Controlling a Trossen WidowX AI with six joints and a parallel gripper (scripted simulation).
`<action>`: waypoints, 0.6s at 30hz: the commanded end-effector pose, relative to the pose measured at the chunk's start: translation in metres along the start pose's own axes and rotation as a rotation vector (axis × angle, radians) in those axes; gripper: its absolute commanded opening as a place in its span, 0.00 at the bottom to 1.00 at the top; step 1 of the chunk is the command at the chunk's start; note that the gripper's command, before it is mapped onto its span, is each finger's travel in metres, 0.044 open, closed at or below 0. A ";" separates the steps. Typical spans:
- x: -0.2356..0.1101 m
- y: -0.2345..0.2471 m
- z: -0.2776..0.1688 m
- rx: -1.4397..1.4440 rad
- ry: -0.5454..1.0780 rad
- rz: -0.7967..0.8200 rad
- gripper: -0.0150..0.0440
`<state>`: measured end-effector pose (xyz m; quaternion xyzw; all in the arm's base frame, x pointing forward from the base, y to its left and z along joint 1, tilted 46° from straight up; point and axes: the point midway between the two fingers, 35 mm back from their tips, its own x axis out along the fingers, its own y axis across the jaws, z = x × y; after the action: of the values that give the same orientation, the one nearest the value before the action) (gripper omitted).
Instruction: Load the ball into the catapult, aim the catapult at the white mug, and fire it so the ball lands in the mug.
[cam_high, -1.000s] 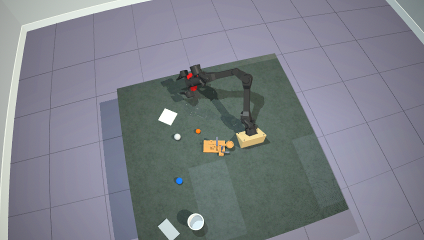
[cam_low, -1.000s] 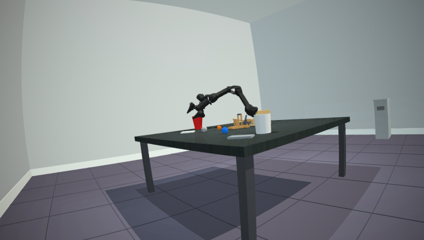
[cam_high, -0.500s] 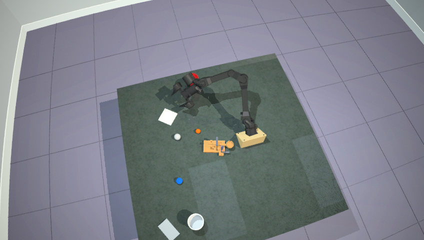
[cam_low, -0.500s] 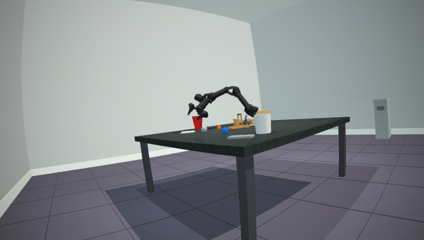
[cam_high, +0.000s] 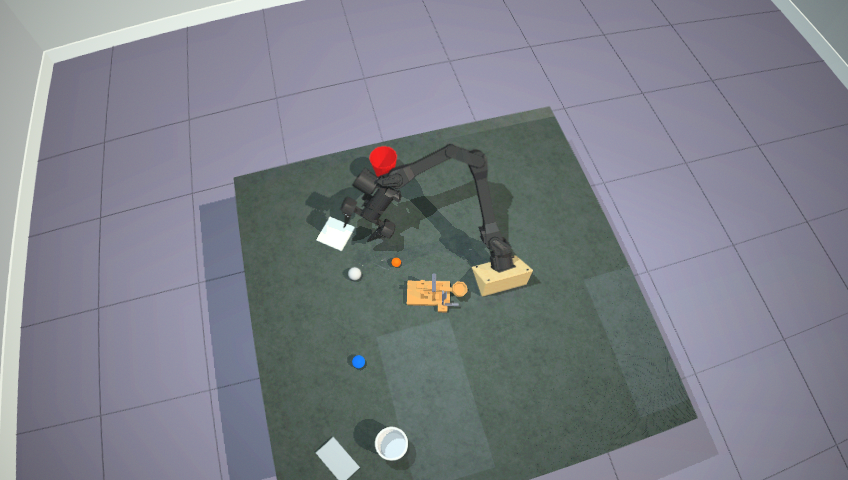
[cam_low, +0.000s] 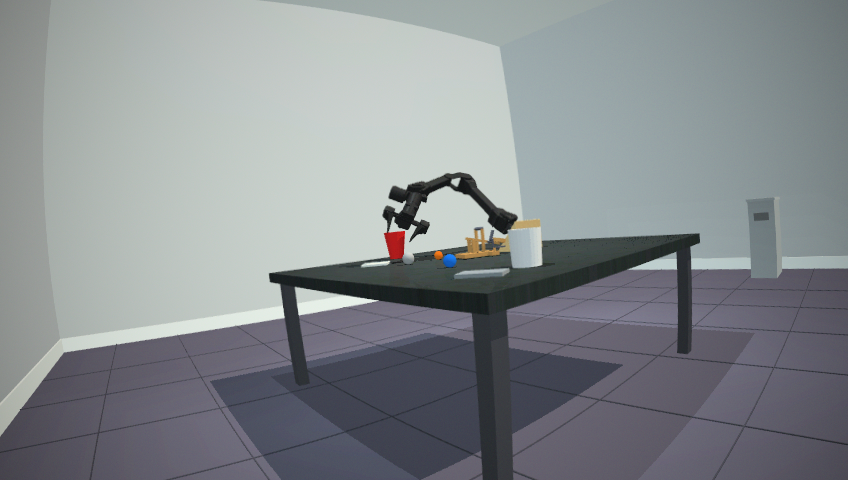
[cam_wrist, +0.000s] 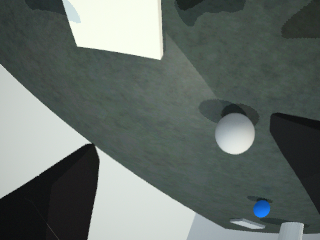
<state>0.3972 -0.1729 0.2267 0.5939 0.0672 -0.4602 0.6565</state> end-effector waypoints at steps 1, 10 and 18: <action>0.003 -0.011 -0.018 -0.082 0.015 -0.057 1.00; 0.006 -0.048 -0.065 -0.314 0.060 -0.214 1.00; 0.000 -0.081 -0.098 -0.531 0.096 -0.335 1.00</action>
<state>0.3900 -0.0895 0.1471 0.4302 0.2881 -0.4990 0.6949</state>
